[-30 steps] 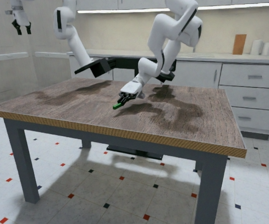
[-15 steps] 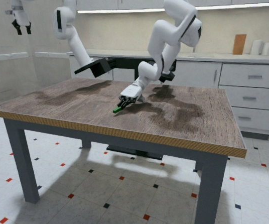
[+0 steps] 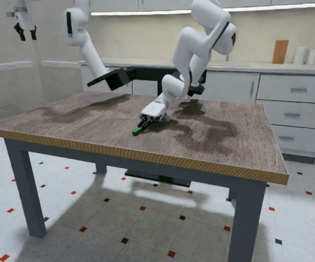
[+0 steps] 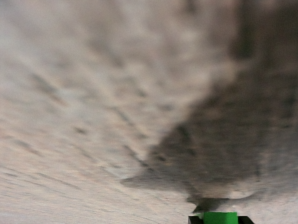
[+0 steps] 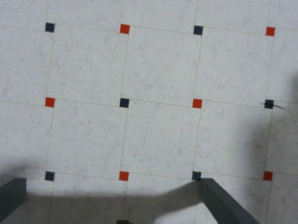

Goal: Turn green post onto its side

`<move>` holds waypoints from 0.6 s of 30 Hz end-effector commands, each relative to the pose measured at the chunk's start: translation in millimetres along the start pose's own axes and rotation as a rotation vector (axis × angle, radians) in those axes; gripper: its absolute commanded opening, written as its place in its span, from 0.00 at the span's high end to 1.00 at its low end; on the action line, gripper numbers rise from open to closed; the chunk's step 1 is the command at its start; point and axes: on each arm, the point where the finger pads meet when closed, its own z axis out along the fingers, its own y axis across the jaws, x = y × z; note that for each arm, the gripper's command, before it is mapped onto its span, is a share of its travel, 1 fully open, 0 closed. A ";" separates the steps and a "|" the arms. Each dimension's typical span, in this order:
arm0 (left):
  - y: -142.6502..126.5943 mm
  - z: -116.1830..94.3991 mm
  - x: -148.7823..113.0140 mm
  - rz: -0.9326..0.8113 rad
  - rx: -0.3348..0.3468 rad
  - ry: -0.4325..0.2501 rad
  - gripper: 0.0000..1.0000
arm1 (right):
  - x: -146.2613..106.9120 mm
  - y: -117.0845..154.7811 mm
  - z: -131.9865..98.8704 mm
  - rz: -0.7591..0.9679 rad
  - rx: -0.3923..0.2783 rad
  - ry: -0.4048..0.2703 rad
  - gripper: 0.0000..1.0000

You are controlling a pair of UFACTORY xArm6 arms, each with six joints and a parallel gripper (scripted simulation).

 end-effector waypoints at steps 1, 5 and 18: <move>0.0 0.5 -0.5 0.000 0.000 -0.002 0.85 | 1.1 0.0 -1.9 0.000 0.000 0.005 0.00; 0.0 0.5 -0.5 0.000 0.000 -0.002 0.85 | 1.1 0.0 -1.9 0.000 0.000 0.005 0.00; 0.0 0.5 -0.5 0.000 0.000 -0.002 0.00 | 1.1 0.0 -1.9 0.000 0.000 0.005 0.00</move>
